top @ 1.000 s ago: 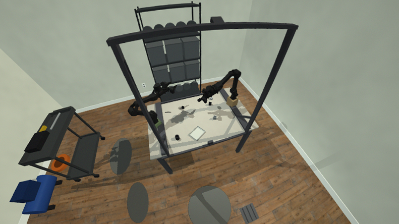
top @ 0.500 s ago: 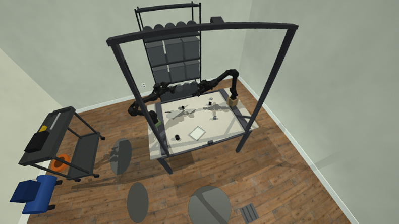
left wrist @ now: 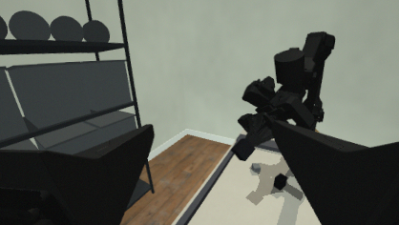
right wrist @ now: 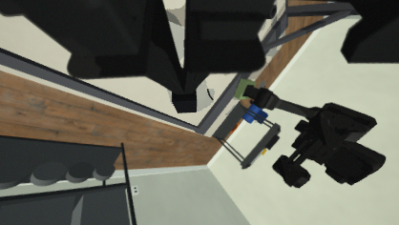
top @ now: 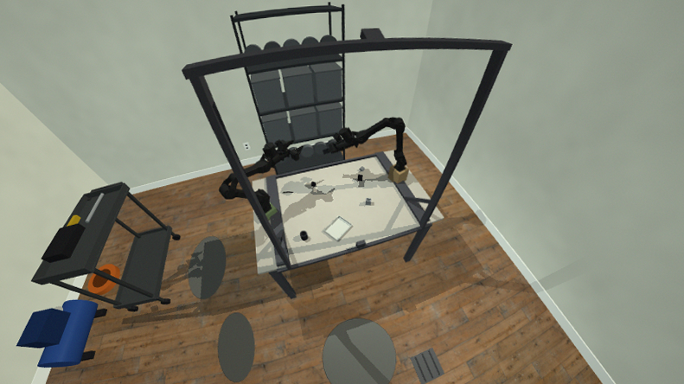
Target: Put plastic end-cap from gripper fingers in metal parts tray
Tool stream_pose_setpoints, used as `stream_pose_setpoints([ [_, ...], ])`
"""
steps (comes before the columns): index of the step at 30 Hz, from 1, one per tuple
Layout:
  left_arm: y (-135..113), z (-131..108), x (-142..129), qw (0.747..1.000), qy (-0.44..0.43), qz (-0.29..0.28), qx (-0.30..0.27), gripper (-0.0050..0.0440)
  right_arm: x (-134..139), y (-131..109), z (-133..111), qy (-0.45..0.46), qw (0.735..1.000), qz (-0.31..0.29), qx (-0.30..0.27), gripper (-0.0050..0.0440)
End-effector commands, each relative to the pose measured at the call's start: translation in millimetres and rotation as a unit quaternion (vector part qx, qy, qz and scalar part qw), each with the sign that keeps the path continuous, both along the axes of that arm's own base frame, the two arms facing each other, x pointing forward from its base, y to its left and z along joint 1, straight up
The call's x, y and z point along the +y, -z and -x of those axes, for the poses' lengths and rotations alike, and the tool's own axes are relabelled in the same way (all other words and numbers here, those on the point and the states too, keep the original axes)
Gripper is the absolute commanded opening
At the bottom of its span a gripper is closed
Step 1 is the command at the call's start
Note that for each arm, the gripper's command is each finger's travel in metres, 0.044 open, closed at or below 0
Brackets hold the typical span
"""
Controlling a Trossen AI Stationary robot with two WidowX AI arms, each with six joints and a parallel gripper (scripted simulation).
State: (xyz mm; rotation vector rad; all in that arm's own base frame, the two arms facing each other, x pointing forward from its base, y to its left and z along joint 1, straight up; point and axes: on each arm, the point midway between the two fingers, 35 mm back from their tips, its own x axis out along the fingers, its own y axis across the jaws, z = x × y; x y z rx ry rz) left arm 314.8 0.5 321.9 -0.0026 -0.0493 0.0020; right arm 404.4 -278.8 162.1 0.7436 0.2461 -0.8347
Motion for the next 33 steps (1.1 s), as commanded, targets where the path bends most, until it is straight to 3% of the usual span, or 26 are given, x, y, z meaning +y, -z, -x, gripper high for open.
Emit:
stream_pose_setpoints([
  [1,-6.0,1.5,-0.5,1.000,0.002,-0.002,-0.008,0.0440,-26.9,-21.6,4.1,0.018,0.999,0.009,-0.037,0.0000],
  [11,-6.0,1.5,-0.5,1.000,0.002,-0.002,-0.008,0.0440,-91.4,-38.4,31.8,0.059,0.994,0.016,-0.092,0.0000],
  [18,-6.0,1.5,-0.5,1.000,0.002,-0.002,-0.008,0.0440,-107.5,-42.5,41.2,0.069,0.992,0.019,-0.106,0.0000],
  [33,-9.0,1.1,-0.5,1.000,0.001,-0.002,-0.010,0.0440,-106.3,-43.8,41.4,0.069,0.992,0.020,-0.106,0.0000],
])
